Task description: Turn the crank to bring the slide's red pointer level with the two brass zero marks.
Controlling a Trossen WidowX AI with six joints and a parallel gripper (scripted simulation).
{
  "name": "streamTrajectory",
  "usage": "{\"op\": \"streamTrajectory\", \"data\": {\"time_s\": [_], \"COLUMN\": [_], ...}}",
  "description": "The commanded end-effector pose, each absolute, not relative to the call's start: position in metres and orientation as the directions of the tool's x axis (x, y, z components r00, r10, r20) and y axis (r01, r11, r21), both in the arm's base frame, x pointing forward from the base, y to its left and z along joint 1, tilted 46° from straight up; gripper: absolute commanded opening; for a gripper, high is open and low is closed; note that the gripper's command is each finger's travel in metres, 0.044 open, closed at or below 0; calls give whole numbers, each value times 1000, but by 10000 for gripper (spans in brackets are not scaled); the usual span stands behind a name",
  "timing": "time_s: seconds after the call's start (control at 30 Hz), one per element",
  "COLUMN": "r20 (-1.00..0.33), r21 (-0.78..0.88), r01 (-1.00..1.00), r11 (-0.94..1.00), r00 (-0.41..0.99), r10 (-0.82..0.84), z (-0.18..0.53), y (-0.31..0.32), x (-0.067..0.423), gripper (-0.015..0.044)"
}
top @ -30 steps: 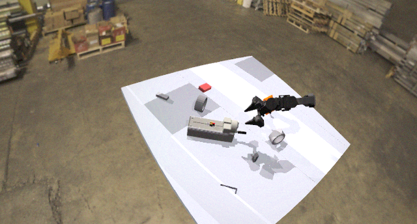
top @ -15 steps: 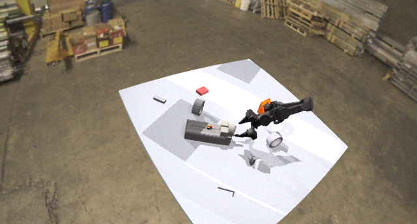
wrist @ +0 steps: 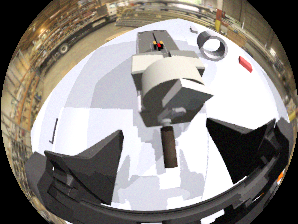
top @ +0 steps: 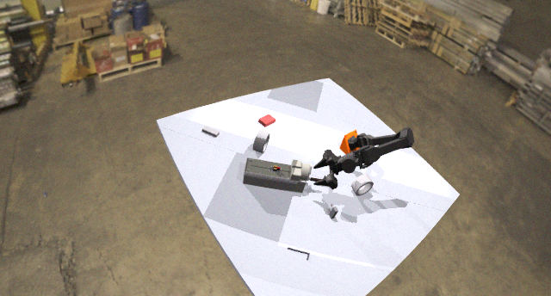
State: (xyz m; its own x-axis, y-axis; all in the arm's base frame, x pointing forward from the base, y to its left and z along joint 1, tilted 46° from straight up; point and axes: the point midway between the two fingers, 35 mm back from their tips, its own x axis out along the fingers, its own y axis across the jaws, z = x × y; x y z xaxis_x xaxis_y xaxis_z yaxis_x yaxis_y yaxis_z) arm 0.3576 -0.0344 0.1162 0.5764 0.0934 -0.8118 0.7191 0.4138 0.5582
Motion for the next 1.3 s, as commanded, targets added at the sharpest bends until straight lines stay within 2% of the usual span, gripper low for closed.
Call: {"op": "streamTrajectory", "data": {"time_s": [0.0,0.9,1.27], "r20": [-815,-814,-814], "r21": [555,557,557], "r01": [724,723,723], "r11": [411,410,410], "r00": [572,574,574], "r10": [92,94,94], "z": [109,81,81], "y": [-30,0,0], "x": [358,362,362], "gripper": [440,440,151]}}
